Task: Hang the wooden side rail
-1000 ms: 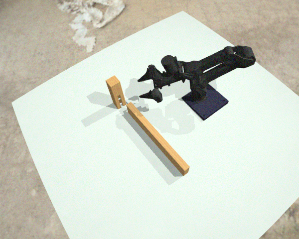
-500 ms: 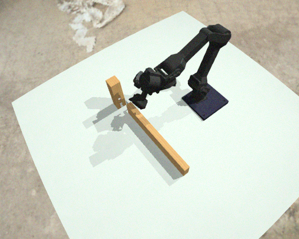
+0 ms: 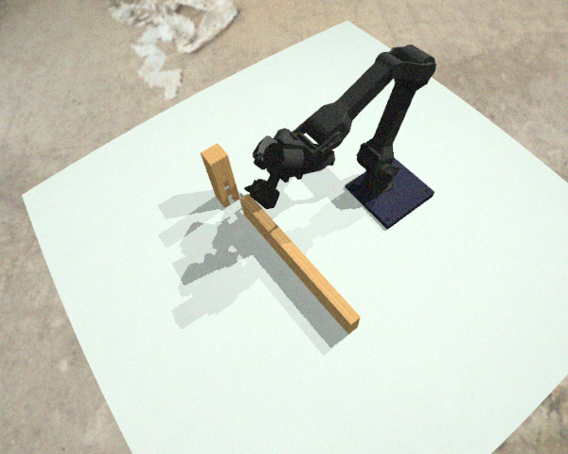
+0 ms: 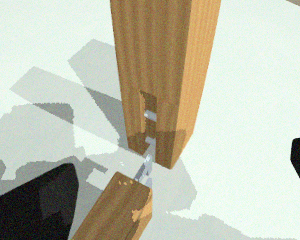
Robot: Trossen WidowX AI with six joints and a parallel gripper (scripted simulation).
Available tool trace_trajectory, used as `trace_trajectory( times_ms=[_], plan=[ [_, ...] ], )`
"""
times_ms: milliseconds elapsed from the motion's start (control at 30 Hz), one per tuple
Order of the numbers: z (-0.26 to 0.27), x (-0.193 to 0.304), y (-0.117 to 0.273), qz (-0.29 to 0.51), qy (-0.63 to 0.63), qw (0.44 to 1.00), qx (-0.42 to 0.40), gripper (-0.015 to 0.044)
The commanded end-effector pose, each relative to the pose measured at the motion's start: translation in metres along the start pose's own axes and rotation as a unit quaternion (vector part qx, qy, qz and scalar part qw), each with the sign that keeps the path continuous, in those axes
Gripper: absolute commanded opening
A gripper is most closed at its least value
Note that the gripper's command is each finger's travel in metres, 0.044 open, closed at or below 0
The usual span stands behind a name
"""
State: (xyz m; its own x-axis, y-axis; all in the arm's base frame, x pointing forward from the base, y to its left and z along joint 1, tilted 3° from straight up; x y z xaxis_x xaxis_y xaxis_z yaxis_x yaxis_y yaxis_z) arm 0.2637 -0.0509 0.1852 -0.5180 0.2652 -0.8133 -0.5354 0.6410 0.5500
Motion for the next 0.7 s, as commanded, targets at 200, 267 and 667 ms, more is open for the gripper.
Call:
trace_trajectory(
  times_ms=[200,267,667],
  plan=[
    [0.002,-0.001,-0.001,0.010,0.034,0.999,-0.002,0.0440],
    [0.009,-0.004,-0.001,0.035,0.130,0.991,-0.018,0.0440],
    [0.043,-0.019,0.004,0.126,0.649,0.721,-0.209,0.0440]
  ],
)
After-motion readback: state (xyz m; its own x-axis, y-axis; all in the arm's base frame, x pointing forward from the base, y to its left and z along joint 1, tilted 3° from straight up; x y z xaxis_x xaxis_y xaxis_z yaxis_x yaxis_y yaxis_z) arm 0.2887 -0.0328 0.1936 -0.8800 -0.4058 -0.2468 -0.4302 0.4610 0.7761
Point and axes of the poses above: the point midway between the two fingers, 35 mm back from their tips, its own y axis back along the fingers, its own z axis across the jaws, x = y × z, the point moved 3 cm from there along y, back along the fingers, and after that the axes turned 9 degrees about y, right-handed, at the moved point
